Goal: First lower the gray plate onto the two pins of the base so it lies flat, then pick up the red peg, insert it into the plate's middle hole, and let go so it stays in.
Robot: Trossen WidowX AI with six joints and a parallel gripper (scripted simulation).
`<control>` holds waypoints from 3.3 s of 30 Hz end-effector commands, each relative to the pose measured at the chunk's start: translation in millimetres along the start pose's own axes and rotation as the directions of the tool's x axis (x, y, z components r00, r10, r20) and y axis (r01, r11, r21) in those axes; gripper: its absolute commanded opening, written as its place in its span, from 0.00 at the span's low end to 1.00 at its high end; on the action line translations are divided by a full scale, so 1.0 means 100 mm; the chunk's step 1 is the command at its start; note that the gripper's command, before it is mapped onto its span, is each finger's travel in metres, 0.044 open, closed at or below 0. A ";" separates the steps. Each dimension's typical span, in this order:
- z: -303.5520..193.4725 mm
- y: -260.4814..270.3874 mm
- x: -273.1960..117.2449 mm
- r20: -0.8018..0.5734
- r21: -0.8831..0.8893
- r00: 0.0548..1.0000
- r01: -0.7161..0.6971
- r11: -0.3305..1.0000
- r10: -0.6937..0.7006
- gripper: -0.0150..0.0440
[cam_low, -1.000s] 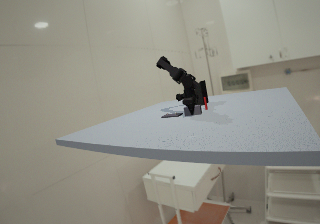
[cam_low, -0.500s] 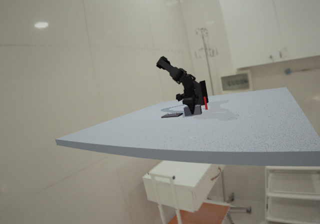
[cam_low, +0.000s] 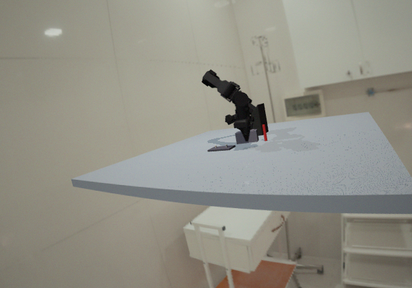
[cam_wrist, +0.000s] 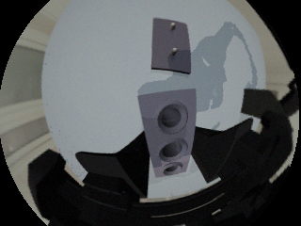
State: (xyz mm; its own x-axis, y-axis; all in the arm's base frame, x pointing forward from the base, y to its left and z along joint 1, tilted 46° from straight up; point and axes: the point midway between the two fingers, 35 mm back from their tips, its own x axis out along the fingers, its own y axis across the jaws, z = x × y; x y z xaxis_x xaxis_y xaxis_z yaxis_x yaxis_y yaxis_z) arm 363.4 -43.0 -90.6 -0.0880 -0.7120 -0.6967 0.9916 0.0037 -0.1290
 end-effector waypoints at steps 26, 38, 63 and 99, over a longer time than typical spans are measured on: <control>0.04 0.06 -0.91 -0.009 0.008 1.000 -0.004 1.000 0.004 0.25; 0.16 0.03 -1.04 -0.011 0.020 1.000 -0.004 1.000 0.004 0.25; 0.85 -0.12 -0.63 -0.018 0.112 1.000 -0.006 0.994 0.008 0.25; 1.44 -0.45 -0.26 0.004 0.202 1.000 0.000 0.979 -0.001 0.25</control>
State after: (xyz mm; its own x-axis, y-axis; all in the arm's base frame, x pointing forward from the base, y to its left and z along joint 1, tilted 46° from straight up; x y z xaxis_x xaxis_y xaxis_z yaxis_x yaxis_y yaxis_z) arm 334.2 -124.8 34.5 -0.0905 -0.7117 -0.6967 0.9897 -0.1421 0.0166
